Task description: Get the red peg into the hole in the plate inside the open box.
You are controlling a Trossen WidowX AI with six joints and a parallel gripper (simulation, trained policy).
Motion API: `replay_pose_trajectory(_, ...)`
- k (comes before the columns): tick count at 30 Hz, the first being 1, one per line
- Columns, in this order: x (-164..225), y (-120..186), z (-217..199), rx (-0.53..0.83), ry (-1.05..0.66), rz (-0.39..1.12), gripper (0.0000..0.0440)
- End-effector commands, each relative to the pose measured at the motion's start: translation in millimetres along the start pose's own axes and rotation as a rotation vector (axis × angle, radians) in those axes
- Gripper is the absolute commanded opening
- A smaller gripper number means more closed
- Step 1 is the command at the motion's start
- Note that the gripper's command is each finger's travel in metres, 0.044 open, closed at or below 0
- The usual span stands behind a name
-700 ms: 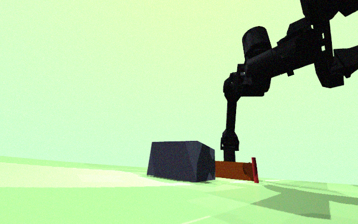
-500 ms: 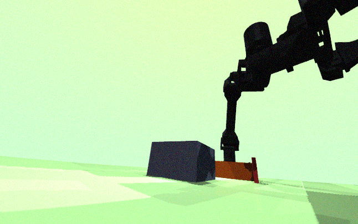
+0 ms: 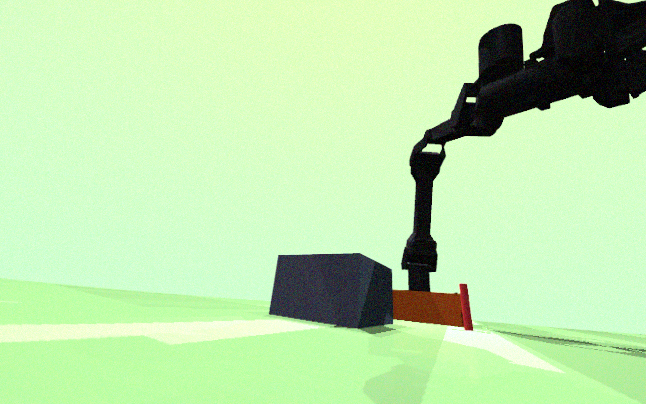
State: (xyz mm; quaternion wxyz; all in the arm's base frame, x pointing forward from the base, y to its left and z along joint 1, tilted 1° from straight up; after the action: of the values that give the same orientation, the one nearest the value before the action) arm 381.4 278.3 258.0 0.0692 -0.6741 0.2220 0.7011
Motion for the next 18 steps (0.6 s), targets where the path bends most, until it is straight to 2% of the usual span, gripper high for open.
replay_pose_trajectory(1,7.8,2.6,17.0,0.018,-0.108,0.09,0.044)
replay_pose_trajectory(18,45.0,40.5,78.0,0.157,-0.524,0.471,0.044)
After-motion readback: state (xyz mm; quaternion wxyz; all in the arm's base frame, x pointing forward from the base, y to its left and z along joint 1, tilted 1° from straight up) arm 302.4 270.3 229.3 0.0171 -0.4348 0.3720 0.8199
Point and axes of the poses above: the point midway between the two fingers, 35 mm back from their tips, its own y axis back along the fingers, its own z axis across the jaws, x = y × z, the point moved 8 cm from there along y, back along the fingers, and after that the axes turned 15 degrees about y, right-handed, at the moved point
